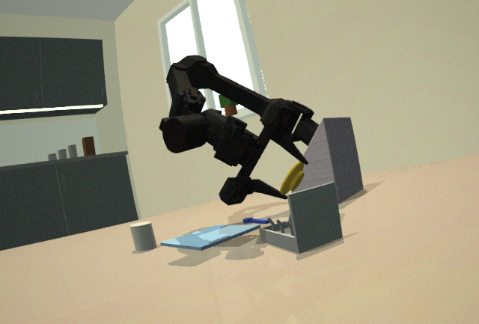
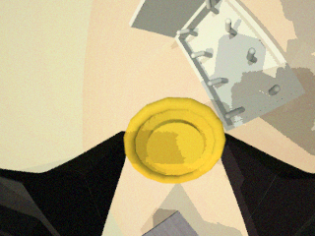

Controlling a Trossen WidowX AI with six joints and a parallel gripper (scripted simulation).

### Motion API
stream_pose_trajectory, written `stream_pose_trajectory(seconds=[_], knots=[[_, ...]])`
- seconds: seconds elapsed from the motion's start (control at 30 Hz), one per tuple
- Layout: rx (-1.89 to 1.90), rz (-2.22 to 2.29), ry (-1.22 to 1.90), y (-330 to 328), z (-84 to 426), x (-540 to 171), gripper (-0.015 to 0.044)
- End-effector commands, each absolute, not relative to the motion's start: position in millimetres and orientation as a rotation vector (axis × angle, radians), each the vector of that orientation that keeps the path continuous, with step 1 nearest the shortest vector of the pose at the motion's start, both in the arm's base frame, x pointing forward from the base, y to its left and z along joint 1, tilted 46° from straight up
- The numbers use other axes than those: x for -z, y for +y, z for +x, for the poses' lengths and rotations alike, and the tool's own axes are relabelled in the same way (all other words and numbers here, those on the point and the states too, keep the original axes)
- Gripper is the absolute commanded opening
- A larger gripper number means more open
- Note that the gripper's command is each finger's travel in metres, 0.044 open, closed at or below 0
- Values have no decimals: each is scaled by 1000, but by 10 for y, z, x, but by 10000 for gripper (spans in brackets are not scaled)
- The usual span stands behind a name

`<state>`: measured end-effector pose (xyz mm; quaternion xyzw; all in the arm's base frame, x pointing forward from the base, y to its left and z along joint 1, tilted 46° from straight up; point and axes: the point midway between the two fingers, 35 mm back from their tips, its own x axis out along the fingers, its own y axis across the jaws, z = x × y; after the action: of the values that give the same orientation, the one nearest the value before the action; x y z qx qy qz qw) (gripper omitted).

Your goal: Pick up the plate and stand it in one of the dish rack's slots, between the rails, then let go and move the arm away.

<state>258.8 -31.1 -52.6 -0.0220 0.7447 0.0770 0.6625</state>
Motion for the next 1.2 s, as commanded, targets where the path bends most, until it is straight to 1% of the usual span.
stream_pose_trajectory(seconds=[0.0,0.6,1.17], knots=[[-264,-56,1636,-328,2579,563,0],[-626,-196,1297,-484,2613,657,0],[-807,-457,892,-664,2612,629,0]])
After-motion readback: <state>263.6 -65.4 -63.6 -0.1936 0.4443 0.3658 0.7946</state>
